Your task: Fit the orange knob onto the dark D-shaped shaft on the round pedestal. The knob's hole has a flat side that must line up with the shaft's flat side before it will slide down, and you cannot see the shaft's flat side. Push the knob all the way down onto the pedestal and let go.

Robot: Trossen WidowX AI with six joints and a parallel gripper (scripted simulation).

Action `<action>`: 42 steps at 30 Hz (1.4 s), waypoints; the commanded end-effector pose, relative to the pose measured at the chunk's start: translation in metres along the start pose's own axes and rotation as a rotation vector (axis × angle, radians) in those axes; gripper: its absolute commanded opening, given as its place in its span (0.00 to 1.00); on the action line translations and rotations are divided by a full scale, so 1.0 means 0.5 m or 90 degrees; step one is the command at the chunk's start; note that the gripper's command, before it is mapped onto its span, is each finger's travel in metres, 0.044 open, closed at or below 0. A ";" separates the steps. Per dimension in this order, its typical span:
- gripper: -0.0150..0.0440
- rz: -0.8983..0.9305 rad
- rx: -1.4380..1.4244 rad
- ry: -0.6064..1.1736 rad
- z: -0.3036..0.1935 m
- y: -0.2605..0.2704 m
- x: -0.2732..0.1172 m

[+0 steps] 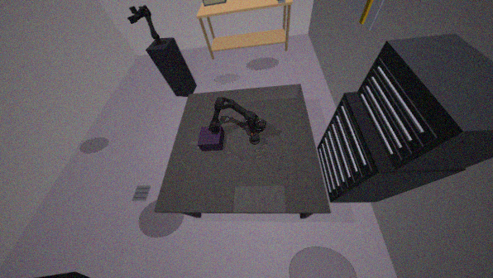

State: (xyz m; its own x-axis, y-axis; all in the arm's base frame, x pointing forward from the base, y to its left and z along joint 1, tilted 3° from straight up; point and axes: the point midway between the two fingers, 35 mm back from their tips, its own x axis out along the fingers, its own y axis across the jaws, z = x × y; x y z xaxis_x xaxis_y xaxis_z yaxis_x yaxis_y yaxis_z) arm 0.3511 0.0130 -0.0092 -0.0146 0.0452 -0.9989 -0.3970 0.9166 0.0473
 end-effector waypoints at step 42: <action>0.25 -0.005 -0.156 -0.004 0.008 -0.004 0.004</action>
State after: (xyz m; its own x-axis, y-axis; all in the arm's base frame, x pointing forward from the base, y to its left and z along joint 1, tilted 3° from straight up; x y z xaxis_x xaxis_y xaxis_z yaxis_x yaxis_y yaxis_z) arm 0.3520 0.0134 -0.0107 -0.0144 0.0437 -0.9989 -0.6025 0.7969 0.0436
